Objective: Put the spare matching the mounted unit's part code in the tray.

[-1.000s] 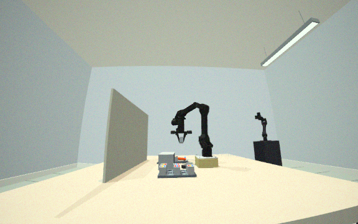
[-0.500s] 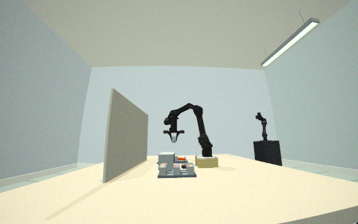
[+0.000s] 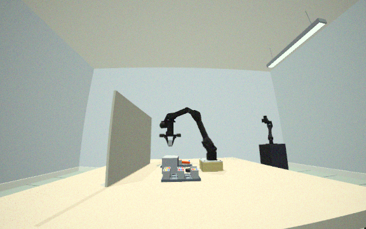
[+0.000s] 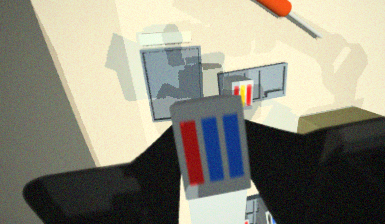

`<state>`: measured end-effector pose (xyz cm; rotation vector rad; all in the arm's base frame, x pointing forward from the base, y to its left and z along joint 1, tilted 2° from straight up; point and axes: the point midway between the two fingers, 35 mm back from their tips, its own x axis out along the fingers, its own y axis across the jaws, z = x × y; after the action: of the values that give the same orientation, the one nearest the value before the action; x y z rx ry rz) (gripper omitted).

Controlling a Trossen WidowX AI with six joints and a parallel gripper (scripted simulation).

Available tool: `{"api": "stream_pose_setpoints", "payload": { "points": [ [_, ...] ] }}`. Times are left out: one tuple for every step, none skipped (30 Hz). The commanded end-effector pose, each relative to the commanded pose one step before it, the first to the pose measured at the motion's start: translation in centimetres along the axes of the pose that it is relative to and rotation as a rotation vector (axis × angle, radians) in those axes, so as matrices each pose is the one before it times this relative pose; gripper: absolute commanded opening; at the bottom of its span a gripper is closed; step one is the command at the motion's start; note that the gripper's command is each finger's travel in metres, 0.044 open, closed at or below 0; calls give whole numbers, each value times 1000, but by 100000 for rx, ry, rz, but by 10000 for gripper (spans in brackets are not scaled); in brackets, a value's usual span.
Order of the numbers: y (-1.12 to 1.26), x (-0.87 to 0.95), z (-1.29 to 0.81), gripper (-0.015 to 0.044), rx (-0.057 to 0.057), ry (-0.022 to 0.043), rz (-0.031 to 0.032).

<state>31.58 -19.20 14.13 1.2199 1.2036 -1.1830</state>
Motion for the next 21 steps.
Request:
{"api": "stream_pose_setpoints", "payload": {
  "points": [
    [1911,217,-365,0,546,442,365],
    [203,39,-46,0,-8,27,5],
    [68,13,-16,0,-3,9,2],
    [0,0,0,0,0,0,0],
    [12,-17,24,0,0,-2,0],
    [3,15,2,0,0,0,0],
    [10,46,6,0,0,0,1],
    [16,77,9,0,0,-1,2],
    [19,92,11,0,0,-1,2],
    [19,92,11,0,0,-1,2],
    [19,92,11,0,0,-1,2],
    [18,92,11,0,0,-1,2],
    [18,92,11,0,0,-1,2],
    [18,92,10,0,0,-1,2],
    [18,92,10,0,0,-1,2],
    [18,92,10,0,0,-1,2],
    [17,92,10,0,0,-1,2],
    [17,92,10,0,0,-1,2],
    [17,92,10,0,0,-1,2],
    [17,92,10,0,0,-1,2],
    [16,92,9,0,0,-1,2]
  ]
}}
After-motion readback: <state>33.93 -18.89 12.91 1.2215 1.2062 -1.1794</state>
